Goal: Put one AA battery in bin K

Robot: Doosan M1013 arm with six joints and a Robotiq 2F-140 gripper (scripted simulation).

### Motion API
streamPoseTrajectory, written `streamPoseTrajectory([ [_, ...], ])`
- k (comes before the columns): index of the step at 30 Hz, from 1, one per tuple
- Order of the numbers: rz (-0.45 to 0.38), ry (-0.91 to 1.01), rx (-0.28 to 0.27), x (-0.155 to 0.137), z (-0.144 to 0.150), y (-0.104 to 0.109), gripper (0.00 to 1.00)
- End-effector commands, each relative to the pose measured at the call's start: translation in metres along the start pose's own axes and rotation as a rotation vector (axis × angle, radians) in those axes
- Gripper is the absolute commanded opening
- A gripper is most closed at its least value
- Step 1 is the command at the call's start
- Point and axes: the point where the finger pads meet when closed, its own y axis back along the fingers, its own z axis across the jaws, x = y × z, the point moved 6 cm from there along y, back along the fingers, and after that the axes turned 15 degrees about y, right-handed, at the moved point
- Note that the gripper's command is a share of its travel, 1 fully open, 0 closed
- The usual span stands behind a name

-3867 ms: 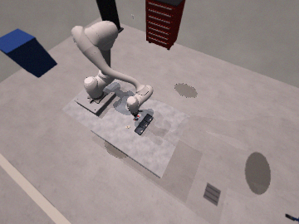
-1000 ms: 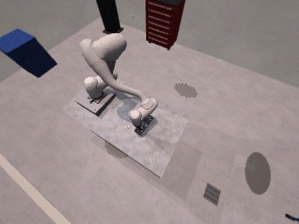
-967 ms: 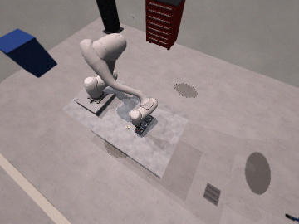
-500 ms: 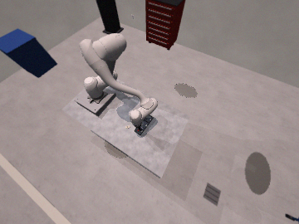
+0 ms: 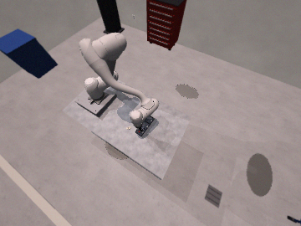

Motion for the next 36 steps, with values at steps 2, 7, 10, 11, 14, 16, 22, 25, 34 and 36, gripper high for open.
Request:
streamPoseTrajectory([
  [2,0.000,0.000,0.000,0.000,0.000,0.002,0.17],
  [7,0.000,0.000,0.000,0.000,0.000,0.008,0.17],
  [10,0.000,0.000,0.000,0.000,0.000,0.012,0.17],
  [11,0.000,0.000,0.000,0.000,0.000,0.014,0.17],
  [14,0.000,0.000,0.000,0.000,0.000,0.025,0.17],
  [16,0.000,0.000,0.000,0.000,0.000,0.033,0.17],
  [22,0.000,0.000,0.000,0.000,0.000,0.033,0.17],
  [25,0.000,0.000,0.000,0.000,0.000,0.045,1.00],
  [34,0.000,0.000,0.000,0.000,0.000,0.081,1.00],
  [36,0.000,0.000,0.000,0.000,0.000,0.081,1.00],
])
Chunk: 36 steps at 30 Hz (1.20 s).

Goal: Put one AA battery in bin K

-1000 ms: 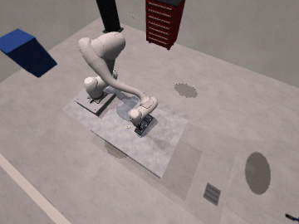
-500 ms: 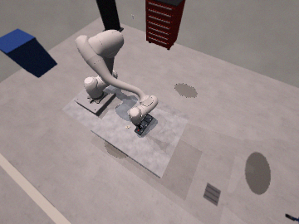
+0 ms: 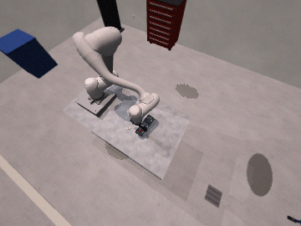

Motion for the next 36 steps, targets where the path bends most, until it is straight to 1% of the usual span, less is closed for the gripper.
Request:
streamPoseTrajectory([
  [1,0.000,0.000,0.000,0.000,0.000,0.005,1.00],
  [15,0.000,0.000,0.000,0.000,0.000,0.061,1.00],
  [17,0.000,0.000,0.000,0.000,0.000,0.061,1.00],
  [21,0.000,0.000,0.000,0.000,0.000,0.077,1.00],
  [36,0.000,0.000,0.000,0.000,0.000,0.078,1.00],
])
